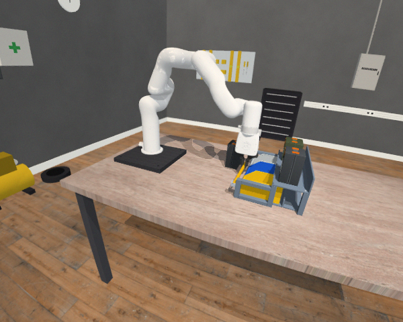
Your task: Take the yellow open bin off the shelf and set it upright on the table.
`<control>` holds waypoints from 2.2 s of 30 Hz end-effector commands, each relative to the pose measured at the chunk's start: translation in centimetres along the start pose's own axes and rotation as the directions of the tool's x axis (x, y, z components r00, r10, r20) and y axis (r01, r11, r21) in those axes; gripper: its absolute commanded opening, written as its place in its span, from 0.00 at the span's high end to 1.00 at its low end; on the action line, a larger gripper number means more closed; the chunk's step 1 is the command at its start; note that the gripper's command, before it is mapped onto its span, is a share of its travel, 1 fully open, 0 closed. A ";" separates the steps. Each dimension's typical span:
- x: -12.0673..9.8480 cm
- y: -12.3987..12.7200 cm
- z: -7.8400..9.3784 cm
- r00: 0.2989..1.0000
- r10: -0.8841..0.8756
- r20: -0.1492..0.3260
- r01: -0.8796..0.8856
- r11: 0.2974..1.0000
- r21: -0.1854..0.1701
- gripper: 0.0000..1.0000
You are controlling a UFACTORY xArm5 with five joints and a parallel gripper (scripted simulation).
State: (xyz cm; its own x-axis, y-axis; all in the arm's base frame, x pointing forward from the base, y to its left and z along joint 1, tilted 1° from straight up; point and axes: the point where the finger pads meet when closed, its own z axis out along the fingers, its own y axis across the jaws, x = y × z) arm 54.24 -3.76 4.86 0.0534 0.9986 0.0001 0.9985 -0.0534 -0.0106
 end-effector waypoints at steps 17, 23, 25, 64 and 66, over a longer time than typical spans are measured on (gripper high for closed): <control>0.0 0.1 -0.2 1.000 0.000 0.000 0.000 1.000 -0.004 1.00; 0.0 0.1 -0.2 1.000 0.000 0.000 0.000 1.000 -0.004 1.00; 0.0 0.1 -0.2 1.000 0.000 0.000 0.000 1.000 -0.004 1.00; 0.0 0.1 -1.8 1.000 0.000 -0.001 0.000 1.000 -0.004 1.00; 0.0 0.1 -1.9 1.000 0.000 -0.001 0.000 1.000 -0.004 1.00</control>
State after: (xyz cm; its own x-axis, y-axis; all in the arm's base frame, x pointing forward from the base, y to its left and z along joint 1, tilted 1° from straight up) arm 54.24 -3.76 6.45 0.0534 0.9986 0.0001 0.9985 -0.0534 -0.0108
